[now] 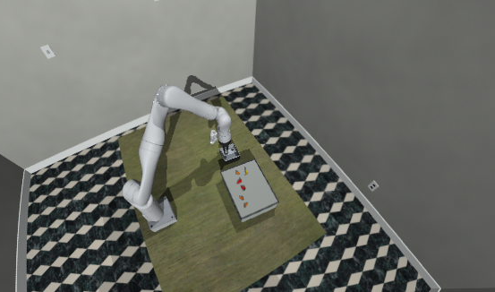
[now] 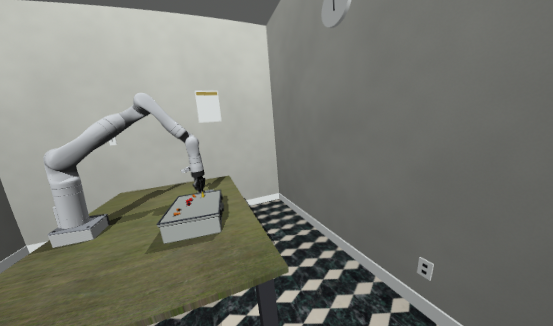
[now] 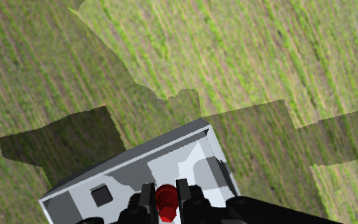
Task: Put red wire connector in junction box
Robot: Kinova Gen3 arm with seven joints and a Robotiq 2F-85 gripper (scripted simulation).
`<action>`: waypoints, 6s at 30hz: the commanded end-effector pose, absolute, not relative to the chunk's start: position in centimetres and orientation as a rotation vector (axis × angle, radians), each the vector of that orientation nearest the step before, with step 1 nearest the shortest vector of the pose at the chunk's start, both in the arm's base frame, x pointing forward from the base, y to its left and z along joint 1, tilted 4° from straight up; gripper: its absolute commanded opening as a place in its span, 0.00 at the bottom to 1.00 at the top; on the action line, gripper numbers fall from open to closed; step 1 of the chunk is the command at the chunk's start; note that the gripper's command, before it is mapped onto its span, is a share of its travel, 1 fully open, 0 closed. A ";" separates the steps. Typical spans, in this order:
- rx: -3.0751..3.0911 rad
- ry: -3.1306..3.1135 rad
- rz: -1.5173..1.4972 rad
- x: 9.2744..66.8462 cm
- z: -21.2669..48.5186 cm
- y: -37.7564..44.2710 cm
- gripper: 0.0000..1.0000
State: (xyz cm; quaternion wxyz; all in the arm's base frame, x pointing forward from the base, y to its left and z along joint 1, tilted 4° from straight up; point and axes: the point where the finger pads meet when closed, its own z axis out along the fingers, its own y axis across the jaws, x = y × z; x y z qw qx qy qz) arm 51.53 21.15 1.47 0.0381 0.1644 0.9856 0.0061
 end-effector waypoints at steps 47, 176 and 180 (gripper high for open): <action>0.514 3.030 0.000 51.5 0.3 20.6 0.37; 0.514 3.030 0.000 50.4 17.6 20.8 0.37; 0.514 3.030 0.000 50.4 17.6 20.8 0.37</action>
